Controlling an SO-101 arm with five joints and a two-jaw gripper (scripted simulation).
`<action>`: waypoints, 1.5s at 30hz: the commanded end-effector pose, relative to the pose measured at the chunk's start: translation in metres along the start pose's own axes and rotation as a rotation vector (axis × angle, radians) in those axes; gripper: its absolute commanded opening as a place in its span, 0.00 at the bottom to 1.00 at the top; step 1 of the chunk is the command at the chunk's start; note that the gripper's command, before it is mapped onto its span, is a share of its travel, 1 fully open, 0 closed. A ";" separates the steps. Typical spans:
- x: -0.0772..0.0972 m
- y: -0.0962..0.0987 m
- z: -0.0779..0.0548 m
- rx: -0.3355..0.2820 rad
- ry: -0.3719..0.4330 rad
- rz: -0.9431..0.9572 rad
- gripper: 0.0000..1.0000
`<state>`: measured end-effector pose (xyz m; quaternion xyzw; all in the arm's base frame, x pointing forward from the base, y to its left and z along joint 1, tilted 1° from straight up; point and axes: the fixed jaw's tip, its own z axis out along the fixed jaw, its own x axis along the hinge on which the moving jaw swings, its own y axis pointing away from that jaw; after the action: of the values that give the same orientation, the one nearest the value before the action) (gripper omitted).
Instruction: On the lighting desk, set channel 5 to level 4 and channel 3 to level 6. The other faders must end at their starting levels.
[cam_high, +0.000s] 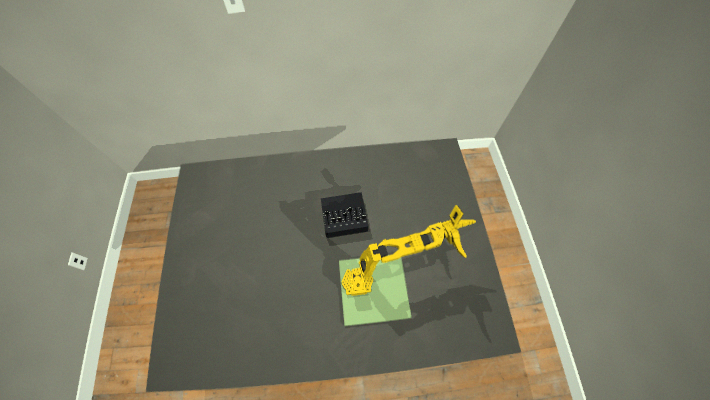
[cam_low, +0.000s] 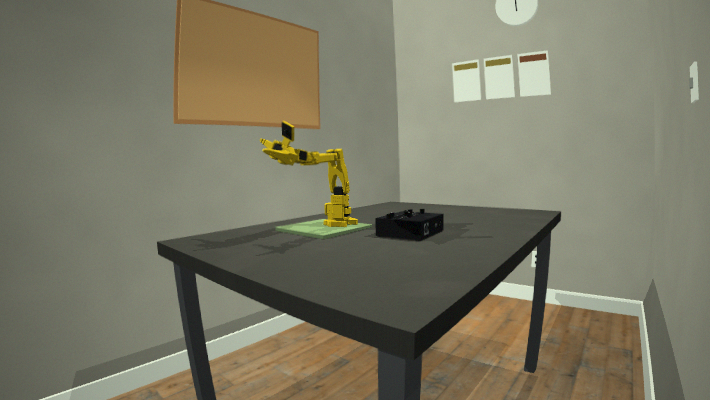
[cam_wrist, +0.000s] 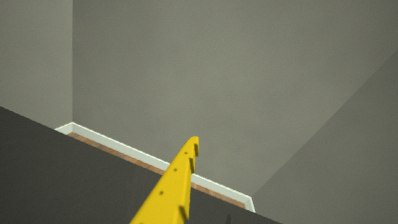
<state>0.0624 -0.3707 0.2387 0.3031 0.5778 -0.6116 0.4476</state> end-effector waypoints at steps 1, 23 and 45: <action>-0.002 -0.001 -0.001 0.003 -0.005 0.001 1.00; -0.002 -0.001 -0.001 0.003 -0.005 0.001 1.00; -0.027 0.041 -0.016 -0.158 0.022 0.051 0.00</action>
<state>0.0933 -0.3585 0.2414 0.2909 0.6056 -0.5741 0.4679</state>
